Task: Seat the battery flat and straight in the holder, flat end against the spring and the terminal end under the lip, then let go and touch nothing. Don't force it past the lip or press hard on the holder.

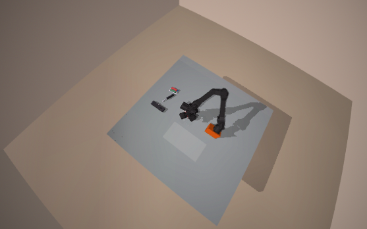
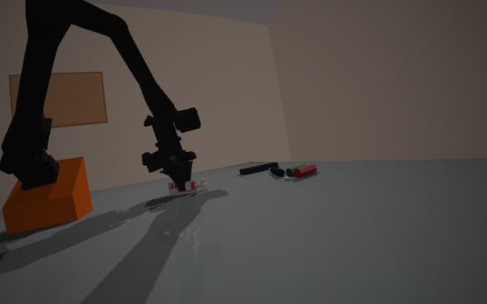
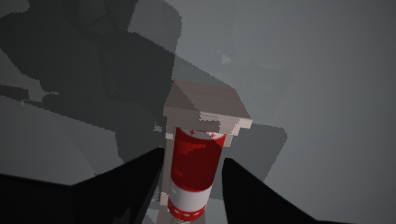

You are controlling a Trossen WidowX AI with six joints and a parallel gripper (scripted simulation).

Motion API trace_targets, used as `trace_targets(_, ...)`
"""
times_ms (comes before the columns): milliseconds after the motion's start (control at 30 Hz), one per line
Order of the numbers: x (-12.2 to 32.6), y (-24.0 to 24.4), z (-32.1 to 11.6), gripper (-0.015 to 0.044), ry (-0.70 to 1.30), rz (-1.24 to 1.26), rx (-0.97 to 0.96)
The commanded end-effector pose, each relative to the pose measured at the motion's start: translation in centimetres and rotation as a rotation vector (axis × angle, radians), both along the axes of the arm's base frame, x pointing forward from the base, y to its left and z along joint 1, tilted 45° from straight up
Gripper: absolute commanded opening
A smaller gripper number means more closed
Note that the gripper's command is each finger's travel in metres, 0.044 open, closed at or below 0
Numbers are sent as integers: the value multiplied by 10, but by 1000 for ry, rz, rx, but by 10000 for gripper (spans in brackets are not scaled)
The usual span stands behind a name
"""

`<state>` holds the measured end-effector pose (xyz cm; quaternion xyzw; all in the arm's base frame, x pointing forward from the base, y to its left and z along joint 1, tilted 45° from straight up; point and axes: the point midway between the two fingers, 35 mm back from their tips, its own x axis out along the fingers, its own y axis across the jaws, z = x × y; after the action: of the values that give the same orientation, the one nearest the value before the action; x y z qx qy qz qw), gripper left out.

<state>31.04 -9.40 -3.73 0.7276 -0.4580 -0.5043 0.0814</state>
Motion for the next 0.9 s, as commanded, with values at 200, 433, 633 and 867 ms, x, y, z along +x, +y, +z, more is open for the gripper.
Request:
trace_targets(200, 3, 9, 10, 183, -4, -1, 0)
trace_targets(433, 5, 28, 26, 315, 2, 3, 5)
trace_targets(633, 7, 60, 58, 440, -4, 0, 4)
trace_targets(867, 6, 62, 60, 440, -4, -1, 4)
